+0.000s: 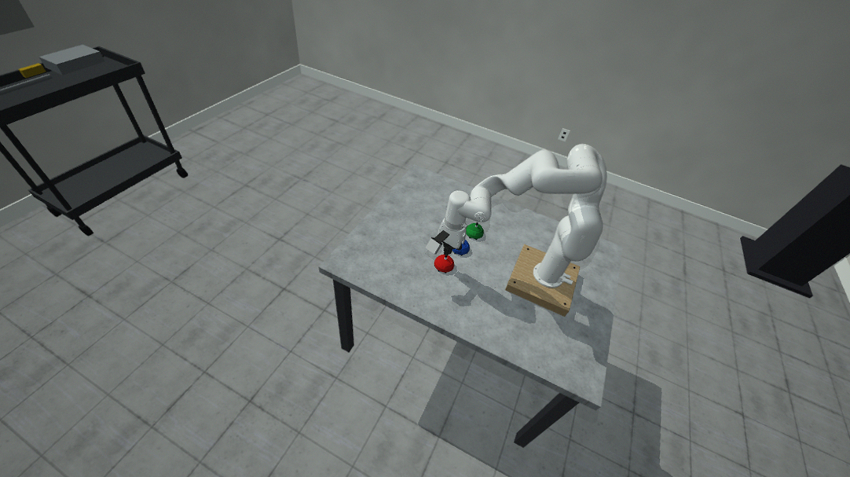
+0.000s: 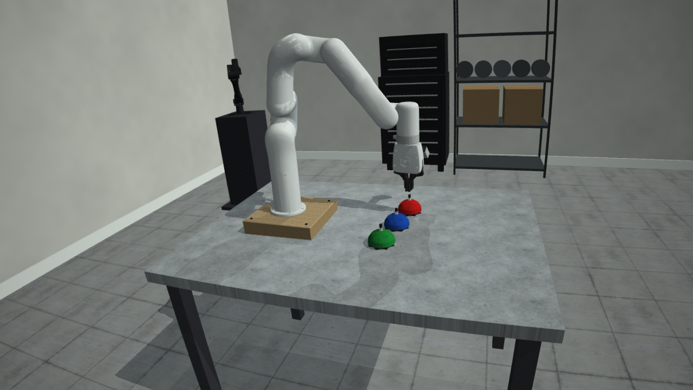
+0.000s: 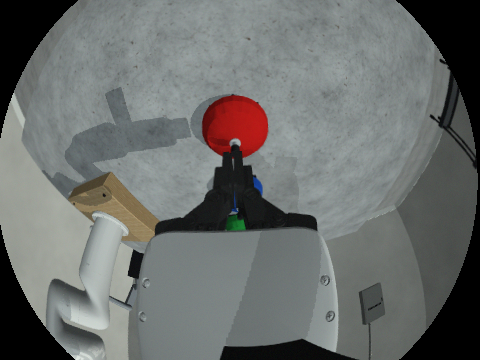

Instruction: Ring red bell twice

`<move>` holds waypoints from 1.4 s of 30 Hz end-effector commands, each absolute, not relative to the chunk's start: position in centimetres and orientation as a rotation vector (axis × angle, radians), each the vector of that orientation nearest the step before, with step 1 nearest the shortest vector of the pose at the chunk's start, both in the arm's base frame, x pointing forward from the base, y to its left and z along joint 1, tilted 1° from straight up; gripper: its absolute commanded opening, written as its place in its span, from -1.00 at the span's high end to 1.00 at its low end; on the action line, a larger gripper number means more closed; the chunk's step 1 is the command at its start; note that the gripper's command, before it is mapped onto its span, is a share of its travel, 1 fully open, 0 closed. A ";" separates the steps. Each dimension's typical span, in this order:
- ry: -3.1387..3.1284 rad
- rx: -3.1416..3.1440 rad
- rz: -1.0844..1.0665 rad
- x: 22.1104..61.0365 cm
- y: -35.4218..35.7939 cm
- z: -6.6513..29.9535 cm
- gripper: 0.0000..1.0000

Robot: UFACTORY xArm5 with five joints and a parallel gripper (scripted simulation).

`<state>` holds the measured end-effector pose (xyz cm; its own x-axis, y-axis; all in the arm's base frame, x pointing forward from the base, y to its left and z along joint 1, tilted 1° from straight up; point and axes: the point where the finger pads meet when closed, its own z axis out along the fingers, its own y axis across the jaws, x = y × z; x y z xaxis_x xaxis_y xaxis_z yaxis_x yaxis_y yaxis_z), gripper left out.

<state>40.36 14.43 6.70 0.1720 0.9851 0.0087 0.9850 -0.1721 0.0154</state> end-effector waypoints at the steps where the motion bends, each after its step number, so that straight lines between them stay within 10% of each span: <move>1: 2.016 2.399 0.035 40.5 14.5 8.0 1.00; 42: 2.016 2.399 0.035 40.5 14.4 11.6 1.00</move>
